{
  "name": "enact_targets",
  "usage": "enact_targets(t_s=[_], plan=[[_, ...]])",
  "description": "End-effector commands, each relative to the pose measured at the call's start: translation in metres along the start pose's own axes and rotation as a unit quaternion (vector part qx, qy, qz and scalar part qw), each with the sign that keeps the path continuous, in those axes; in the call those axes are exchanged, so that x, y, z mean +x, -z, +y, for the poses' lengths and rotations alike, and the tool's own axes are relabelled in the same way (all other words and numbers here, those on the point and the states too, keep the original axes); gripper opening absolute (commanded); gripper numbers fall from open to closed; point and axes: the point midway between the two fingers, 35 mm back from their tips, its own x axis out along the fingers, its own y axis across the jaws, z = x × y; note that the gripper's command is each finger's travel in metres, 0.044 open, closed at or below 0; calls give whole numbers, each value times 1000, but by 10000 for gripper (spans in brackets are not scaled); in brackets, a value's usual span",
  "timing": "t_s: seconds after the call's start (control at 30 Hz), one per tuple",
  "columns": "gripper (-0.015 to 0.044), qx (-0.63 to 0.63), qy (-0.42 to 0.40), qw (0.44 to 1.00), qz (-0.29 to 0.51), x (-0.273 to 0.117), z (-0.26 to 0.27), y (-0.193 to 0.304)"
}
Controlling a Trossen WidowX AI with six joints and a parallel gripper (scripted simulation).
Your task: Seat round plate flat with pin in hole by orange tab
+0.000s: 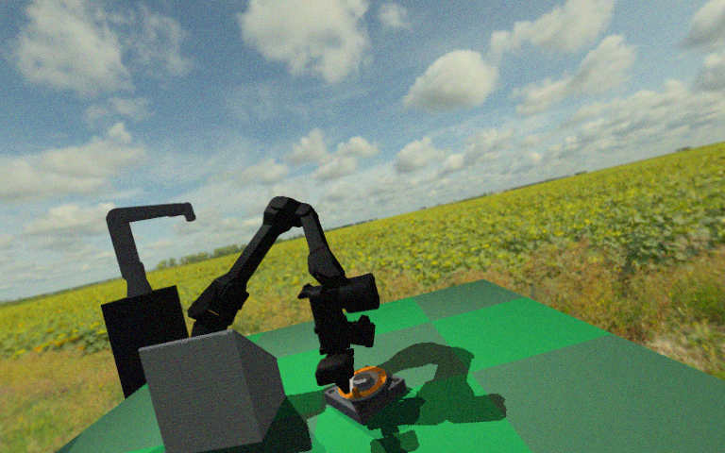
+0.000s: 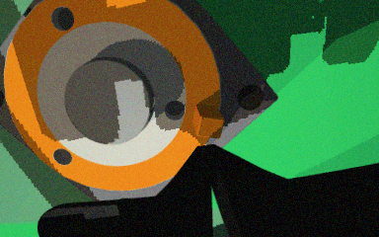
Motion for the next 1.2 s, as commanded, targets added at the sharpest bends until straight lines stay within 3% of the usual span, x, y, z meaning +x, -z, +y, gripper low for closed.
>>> enact_targets(t_s=[0.0,1.17], plan=[[0,3,-2,1000,1,2,-2,-4],[0,2,-1,1000,0,2,-7,-44]])
